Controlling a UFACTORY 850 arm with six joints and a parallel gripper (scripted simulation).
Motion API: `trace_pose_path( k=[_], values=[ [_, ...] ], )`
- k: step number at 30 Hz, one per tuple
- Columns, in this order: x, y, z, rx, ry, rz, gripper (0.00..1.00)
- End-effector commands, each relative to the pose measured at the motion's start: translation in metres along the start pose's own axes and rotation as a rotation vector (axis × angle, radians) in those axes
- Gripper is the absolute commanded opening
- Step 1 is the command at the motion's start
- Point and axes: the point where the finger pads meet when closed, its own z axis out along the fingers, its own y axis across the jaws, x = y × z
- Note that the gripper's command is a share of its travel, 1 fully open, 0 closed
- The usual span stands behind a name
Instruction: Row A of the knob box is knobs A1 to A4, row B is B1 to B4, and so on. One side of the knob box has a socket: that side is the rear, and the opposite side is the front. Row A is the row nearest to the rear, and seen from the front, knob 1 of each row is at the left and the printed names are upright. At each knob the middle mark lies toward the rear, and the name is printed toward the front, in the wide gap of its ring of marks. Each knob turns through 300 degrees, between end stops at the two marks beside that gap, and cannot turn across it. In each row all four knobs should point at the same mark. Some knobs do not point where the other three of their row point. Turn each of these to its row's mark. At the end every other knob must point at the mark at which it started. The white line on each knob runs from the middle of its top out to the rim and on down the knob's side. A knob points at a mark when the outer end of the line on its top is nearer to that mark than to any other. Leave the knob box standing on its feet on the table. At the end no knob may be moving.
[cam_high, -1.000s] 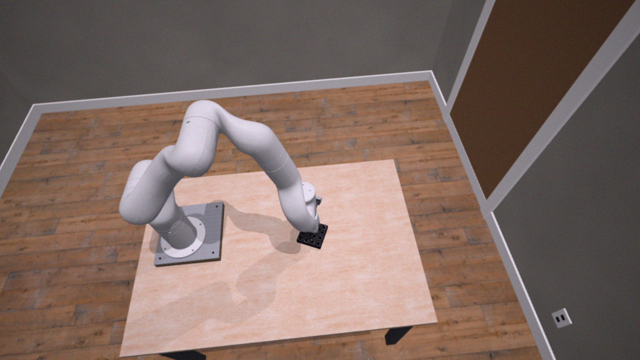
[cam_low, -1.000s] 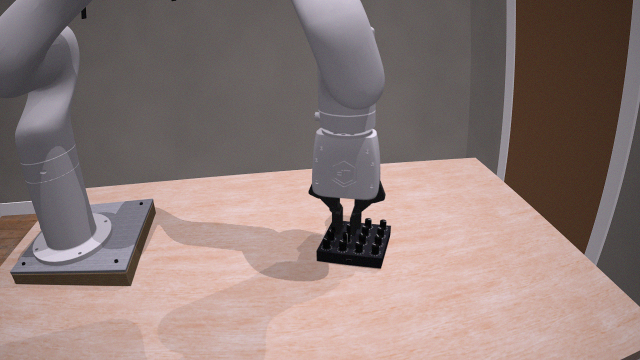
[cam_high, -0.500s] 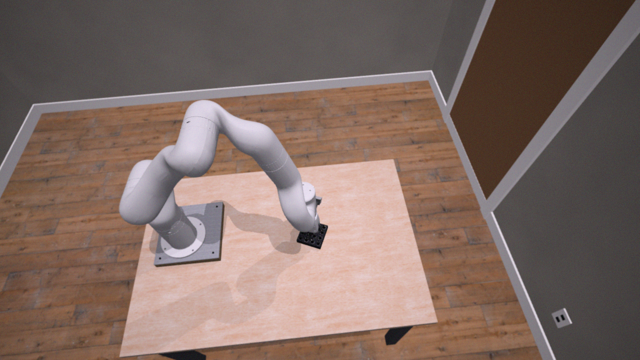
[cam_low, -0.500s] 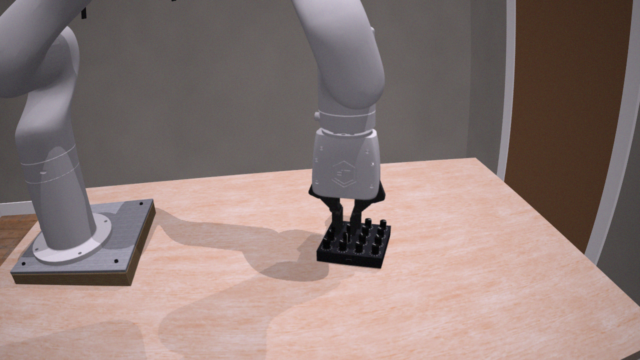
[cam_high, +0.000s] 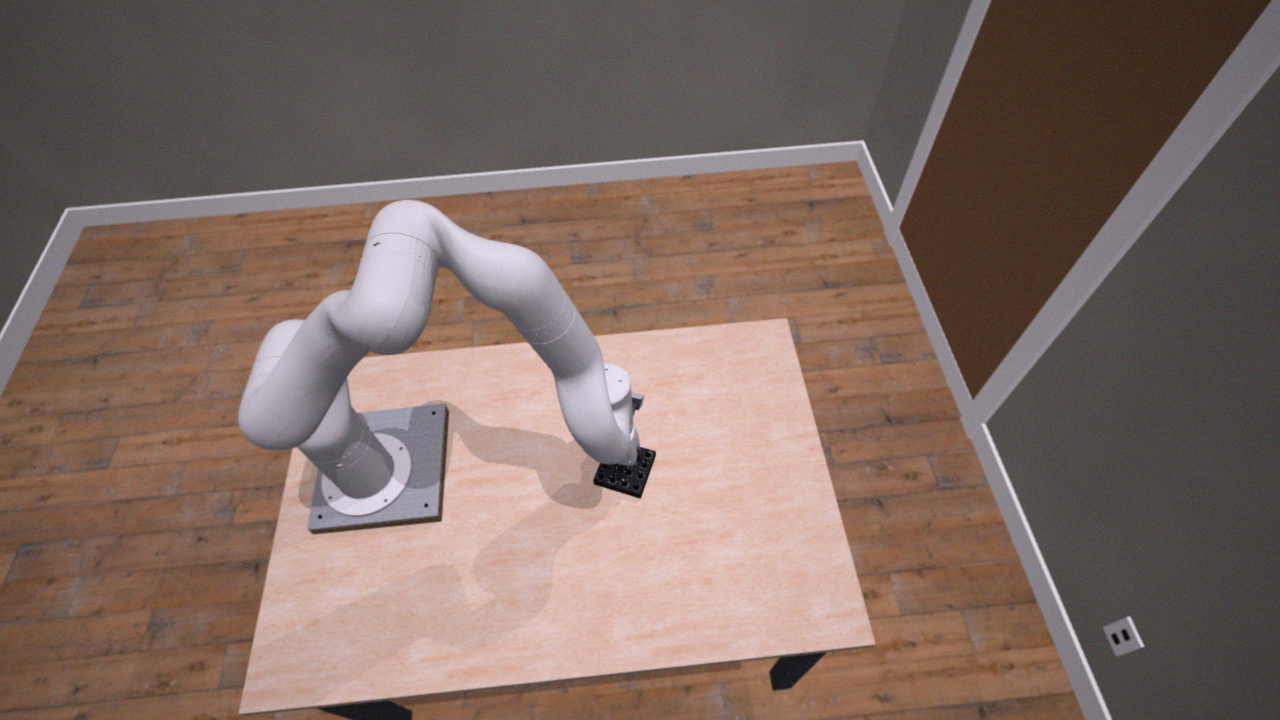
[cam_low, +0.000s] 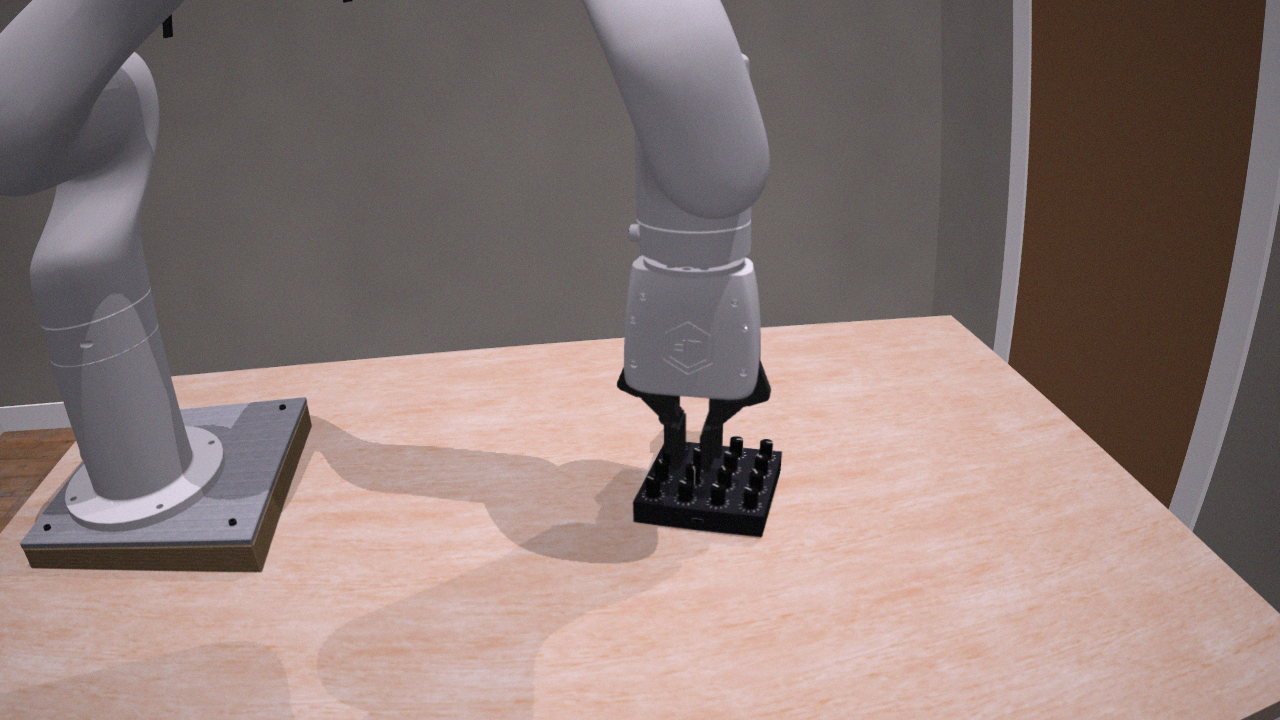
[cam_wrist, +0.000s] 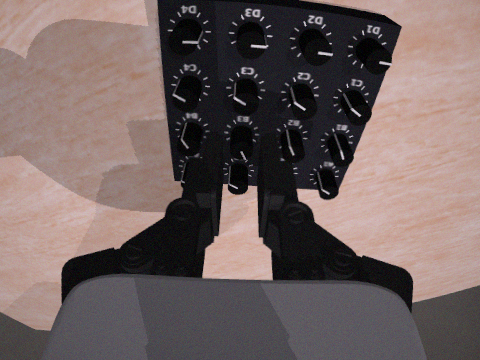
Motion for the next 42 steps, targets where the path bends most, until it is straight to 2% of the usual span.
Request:
trace_pose_path(
  k=[1,42],
  values=[
    [0.0,0.001,-0.001,-0.002,0.001,0.0,0.19],
    [0.0,0.001,0.011,-0.002,0.001,0.0,0.19]
  ],
)
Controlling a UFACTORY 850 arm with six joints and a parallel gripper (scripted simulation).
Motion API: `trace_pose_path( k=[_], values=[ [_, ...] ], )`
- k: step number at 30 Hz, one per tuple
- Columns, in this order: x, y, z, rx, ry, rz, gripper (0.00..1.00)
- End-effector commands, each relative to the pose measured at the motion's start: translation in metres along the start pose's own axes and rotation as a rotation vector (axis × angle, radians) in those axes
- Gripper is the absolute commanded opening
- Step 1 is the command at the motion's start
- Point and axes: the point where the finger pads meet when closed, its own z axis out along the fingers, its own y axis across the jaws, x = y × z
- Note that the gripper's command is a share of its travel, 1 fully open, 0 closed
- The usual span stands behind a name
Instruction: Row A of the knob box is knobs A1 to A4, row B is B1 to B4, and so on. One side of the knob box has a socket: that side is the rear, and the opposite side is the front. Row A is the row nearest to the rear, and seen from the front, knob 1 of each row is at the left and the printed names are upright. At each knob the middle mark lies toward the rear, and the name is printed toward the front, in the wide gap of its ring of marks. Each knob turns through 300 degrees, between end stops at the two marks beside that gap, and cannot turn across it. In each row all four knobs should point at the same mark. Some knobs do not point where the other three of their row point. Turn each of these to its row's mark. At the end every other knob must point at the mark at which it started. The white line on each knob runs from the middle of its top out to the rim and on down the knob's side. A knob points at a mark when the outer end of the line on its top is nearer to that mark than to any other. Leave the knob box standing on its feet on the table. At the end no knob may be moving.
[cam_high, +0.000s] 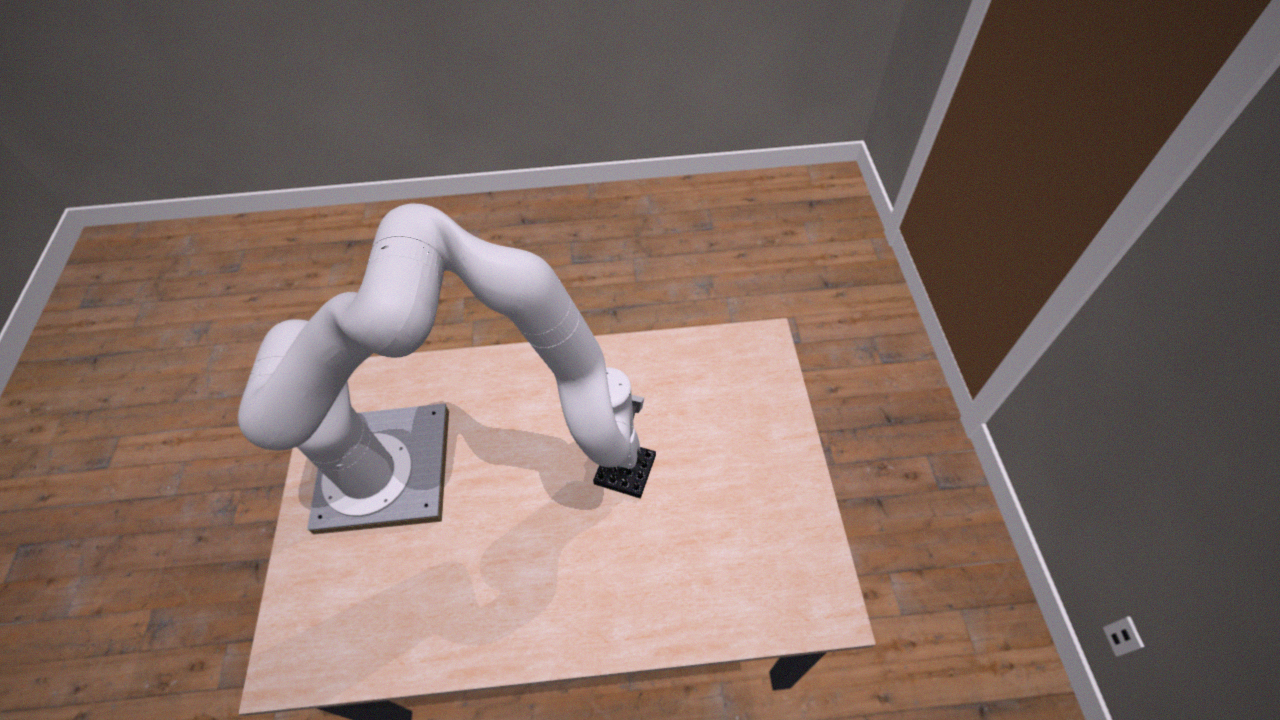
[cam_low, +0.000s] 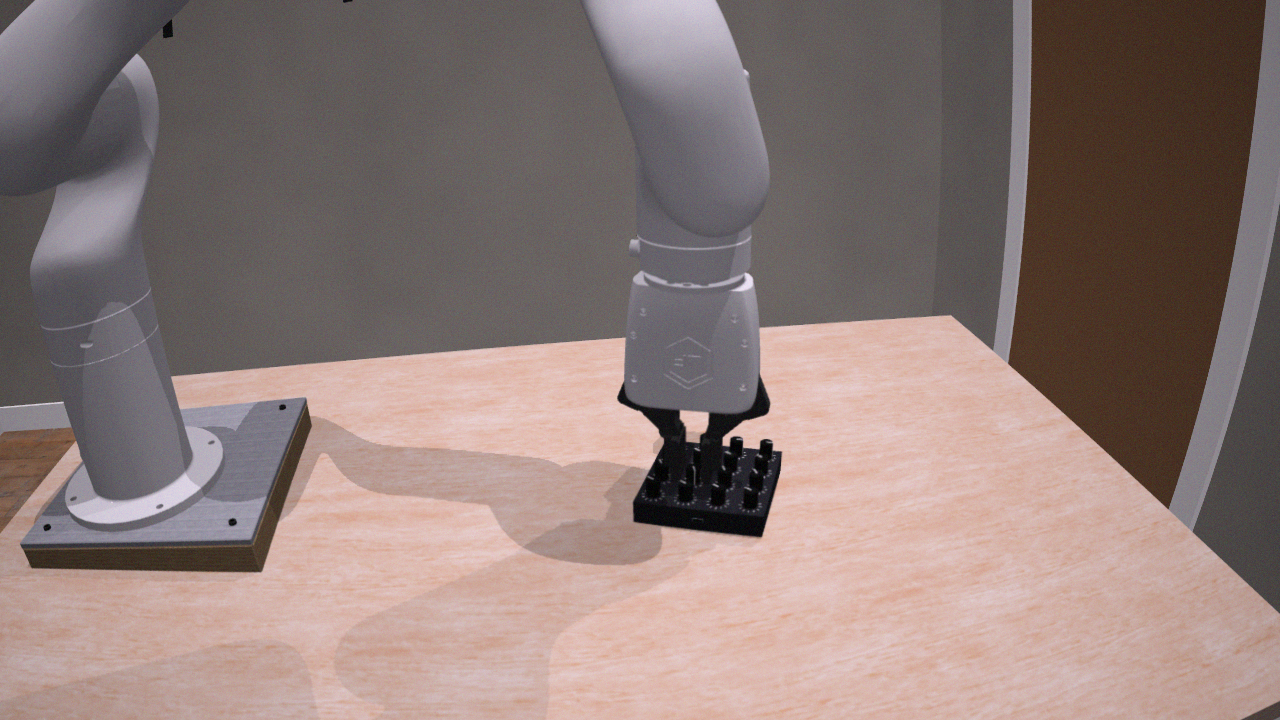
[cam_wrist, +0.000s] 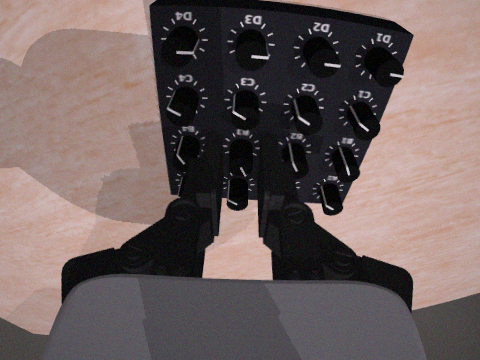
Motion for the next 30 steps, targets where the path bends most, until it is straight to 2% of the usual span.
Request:
trace_pose_path(
  k=[1,24,25,30],
  values=[
    [0.0003,0.0009,-0.0007,-0.002,0.001,0.0,0.19],
    [0.0003,0.0009,-0.0007,-0.002,0.001,0.0,0.19],
    [0.0003,0.0009,-0.0007,-0.002,0.001,0.0,0.08],
    [0.0003,0.0009,-0.0007,-0.002,0.001,0.0,0.08]
  ],
)
